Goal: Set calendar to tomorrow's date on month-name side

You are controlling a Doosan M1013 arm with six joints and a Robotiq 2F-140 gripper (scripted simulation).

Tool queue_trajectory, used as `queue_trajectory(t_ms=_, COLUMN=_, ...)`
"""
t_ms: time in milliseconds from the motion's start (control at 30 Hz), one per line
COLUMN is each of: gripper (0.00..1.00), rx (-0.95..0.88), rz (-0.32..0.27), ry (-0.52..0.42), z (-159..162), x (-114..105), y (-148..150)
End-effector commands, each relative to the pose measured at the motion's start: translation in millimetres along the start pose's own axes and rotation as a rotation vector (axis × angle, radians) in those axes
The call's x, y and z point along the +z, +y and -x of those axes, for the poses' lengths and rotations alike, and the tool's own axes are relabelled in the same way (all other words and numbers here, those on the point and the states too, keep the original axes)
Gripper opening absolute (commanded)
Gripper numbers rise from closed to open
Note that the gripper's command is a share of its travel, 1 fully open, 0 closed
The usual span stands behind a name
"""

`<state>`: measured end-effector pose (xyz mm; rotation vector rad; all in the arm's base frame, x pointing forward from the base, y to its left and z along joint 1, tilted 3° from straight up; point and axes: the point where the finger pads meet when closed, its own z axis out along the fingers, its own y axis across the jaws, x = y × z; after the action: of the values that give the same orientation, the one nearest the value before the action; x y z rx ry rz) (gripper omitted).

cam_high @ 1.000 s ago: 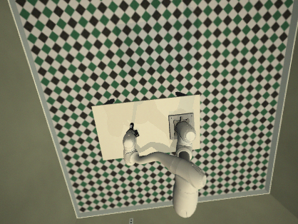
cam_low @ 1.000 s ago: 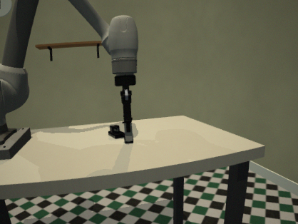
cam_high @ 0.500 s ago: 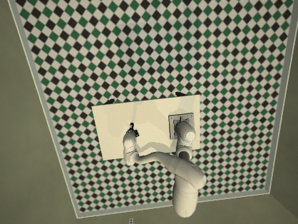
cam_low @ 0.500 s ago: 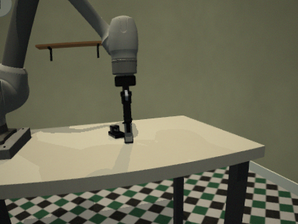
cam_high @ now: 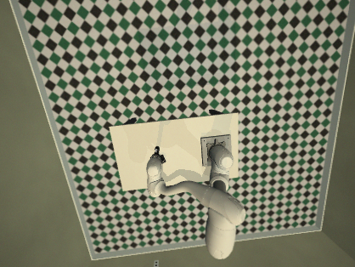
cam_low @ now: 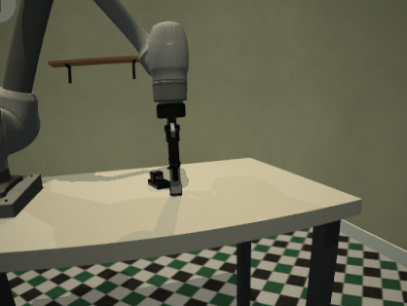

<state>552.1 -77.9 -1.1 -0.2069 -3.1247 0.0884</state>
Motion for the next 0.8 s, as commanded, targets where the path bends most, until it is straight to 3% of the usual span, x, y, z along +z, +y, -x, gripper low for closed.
queue_trajectory(t_ms=0, gripper=0.29, rx=0.000, rz=0.000, ry=0.000, z=0.0, x=-0.1, y=0.0)
queue_trajectory(t_ms=267, gripper=0.29, rx=0.000, rz=0.000, ry=0.000, z=0.0, x=-0.1, y=0.0)
queue_trajectory(t_ms=300, gripper=0.17, rx=0.000, rz=0.000, ry=0.000, z=0.0, x=-0.1, y=0.0)
queue_trajectory(t_ms=767, gripper=0.17, rx=0.000, rz=0.000, ry=0.000, z=0.0, x=-0.1, y=0.0)
